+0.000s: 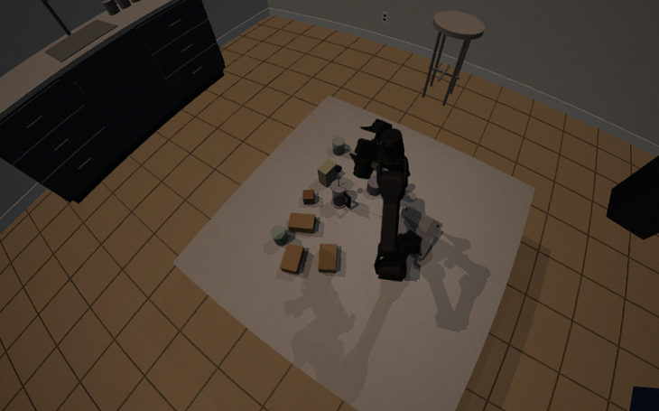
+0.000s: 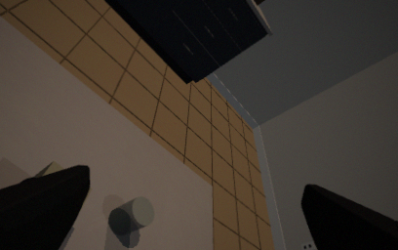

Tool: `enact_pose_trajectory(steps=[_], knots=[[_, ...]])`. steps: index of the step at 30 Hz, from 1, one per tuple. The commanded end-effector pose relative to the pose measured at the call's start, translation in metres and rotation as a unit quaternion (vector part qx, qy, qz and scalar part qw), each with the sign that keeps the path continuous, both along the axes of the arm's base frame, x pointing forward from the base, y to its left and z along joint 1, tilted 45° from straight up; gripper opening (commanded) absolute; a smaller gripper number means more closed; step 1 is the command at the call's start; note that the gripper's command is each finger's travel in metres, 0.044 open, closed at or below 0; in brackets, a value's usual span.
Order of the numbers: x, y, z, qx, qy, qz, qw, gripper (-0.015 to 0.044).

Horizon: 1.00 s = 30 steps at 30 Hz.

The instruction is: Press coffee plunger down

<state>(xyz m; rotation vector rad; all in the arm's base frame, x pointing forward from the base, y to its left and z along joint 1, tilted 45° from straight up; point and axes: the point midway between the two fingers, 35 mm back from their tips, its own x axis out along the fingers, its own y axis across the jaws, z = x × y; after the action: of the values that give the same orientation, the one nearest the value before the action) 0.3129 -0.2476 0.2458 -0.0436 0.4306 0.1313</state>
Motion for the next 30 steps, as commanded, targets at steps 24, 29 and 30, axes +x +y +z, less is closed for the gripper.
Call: enact_pose_trajectory(steps=[24,29,30], knots=[[0.027,0.121,-0.108,0.374,0.104,-0.021,0.921,0.0440],[0.033,0.124,-0.111,0.373,0.104,-0.021,0.922,0.0440],[0.034,0.125,-0.112,0.373,0.104,-0.021,0.922,0.0440]])
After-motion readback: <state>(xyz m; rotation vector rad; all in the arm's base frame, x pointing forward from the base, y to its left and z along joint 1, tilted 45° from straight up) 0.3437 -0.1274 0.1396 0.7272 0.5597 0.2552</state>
